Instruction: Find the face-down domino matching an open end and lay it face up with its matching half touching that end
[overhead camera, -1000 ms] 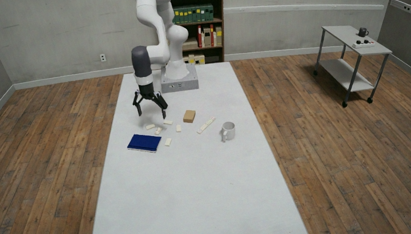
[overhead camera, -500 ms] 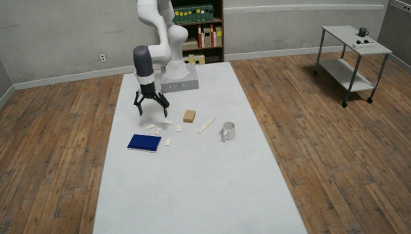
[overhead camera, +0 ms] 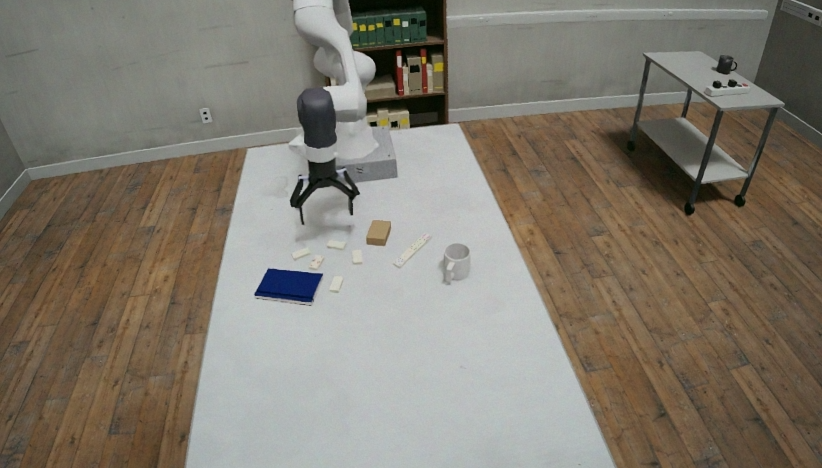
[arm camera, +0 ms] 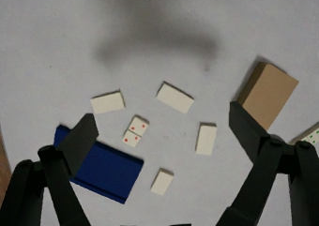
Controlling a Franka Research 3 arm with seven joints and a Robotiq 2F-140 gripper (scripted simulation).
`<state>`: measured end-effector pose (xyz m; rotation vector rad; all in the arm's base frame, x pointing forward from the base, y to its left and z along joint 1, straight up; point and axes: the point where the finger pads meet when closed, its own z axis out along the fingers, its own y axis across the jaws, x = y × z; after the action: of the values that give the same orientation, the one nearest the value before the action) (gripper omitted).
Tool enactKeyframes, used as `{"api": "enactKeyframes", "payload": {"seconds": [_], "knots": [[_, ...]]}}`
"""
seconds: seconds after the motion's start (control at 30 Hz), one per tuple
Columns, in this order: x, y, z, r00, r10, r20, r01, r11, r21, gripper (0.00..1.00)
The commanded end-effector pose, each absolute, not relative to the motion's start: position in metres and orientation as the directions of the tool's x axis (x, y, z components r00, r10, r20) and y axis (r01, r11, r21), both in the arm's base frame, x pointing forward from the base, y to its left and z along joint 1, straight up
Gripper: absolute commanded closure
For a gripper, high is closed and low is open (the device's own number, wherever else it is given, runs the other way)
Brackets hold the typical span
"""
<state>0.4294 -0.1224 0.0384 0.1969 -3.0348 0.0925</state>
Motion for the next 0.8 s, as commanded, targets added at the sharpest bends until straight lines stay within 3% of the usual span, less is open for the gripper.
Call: {"api": "enactKeyframes", "payload": {"seconds": [0.0, 0.03, 0.77], "knots": [[0.4284, -0.1229, 0.0385, -0.916, -0.394, 0.08, -0.397, 0.917, -0.027, 0.0], [0.4284, -0.1229, 0.0385, -0.903, -0.422, 0.081, -0.425, 0.905, -0.028, 0.67], [0.4284, -0.1229, 0.0385, -0.554, -0.832, 0.034, -0.832, 0.554, -0.008, 0.67]]}}
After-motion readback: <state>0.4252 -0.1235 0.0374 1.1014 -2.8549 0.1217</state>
